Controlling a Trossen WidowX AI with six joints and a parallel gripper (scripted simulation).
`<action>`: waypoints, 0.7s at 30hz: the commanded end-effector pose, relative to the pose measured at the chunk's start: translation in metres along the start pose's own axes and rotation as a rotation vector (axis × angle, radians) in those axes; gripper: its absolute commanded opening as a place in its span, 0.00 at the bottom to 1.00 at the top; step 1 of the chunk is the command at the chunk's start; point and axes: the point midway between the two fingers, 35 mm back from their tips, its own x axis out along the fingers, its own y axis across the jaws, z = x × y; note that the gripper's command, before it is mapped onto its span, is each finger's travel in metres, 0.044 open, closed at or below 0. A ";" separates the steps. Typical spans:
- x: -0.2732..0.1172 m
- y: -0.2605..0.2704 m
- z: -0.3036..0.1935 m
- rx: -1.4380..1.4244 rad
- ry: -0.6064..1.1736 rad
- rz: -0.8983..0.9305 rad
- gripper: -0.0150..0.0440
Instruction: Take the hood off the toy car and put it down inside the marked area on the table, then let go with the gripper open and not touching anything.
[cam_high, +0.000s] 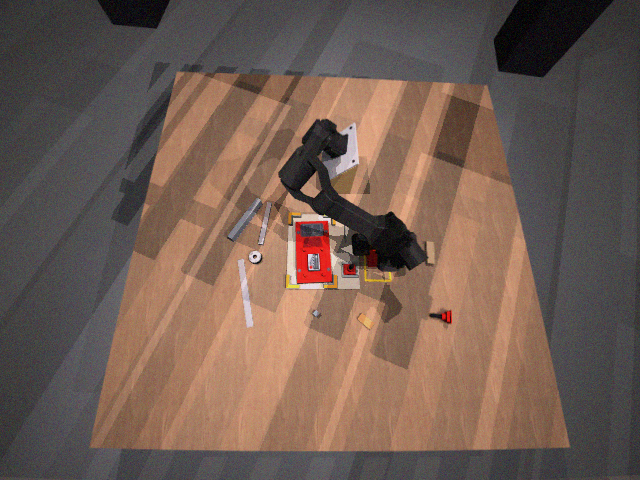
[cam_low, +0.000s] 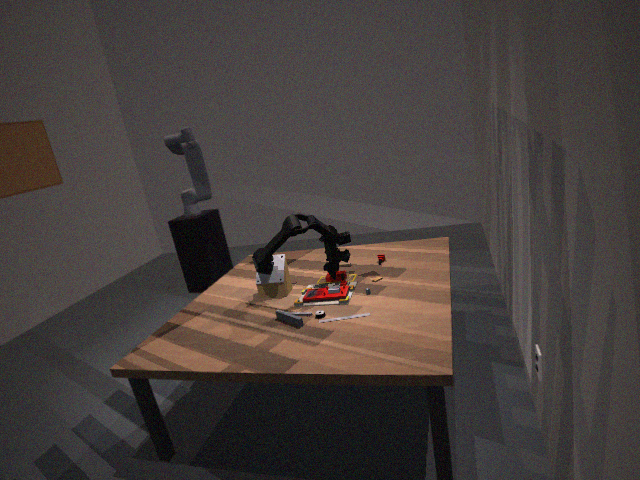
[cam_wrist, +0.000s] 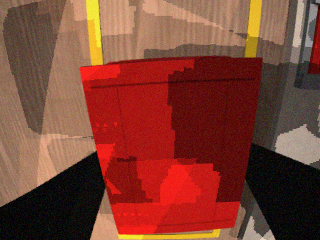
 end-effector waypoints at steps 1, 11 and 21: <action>0.000 0.000 0.000 0.001 0.000 0.000 0.92; -0.051 0.002 0.002 0.000 -0.001 -0.001 1.00; -0.072 0.002 0.000 0.000 -0.001 -0.004 1.00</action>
